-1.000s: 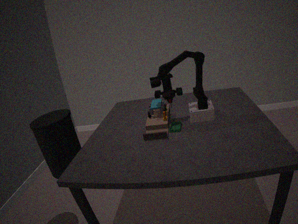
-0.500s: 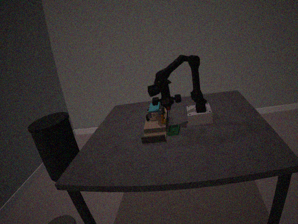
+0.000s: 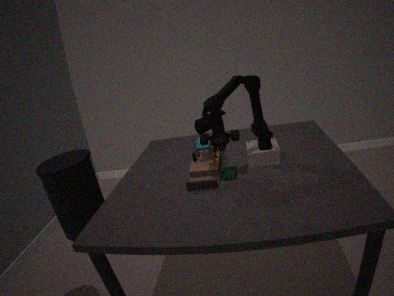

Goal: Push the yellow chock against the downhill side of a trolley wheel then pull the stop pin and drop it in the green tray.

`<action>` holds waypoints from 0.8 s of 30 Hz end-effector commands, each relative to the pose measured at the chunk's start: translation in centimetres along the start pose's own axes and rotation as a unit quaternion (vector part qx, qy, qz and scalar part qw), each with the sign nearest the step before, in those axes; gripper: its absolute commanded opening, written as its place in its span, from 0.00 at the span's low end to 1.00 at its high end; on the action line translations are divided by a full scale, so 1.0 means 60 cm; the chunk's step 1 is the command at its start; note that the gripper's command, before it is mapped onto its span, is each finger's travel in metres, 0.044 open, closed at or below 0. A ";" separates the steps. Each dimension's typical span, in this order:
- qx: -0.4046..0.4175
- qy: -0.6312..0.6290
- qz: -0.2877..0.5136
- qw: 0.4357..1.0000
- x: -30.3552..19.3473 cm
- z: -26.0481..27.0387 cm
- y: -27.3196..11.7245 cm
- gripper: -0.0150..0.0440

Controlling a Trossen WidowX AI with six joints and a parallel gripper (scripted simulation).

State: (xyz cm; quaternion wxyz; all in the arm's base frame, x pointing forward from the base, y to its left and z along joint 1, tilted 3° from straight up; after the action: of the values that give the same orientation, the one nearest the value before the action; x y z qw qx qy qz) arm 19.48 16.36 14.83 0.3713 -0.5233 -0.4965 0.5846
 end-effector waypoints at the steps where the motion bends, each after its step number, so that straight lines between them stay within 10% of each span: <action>1: -0.001 -0.028 -0.008 1.000 0.000 0.000 -0.001 0.25; 24: -0.033 -0.369 -0.071 0.926 -0.020 0.002 0.002 0.25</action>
State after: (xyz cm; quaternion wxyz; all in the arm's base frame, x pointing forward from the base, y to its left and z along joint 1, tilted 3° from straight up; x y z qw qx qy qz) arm 19.59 15.27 14.85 0.2064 -0.2755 -0.6377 0.6891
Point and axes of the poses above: the point midway between the two fingers, 35 mm back from their tips, its own y axis out along the fingers, its own z axis across the jaws, x = y × z, the point moved 5 cm from there along -y, back along the fingers
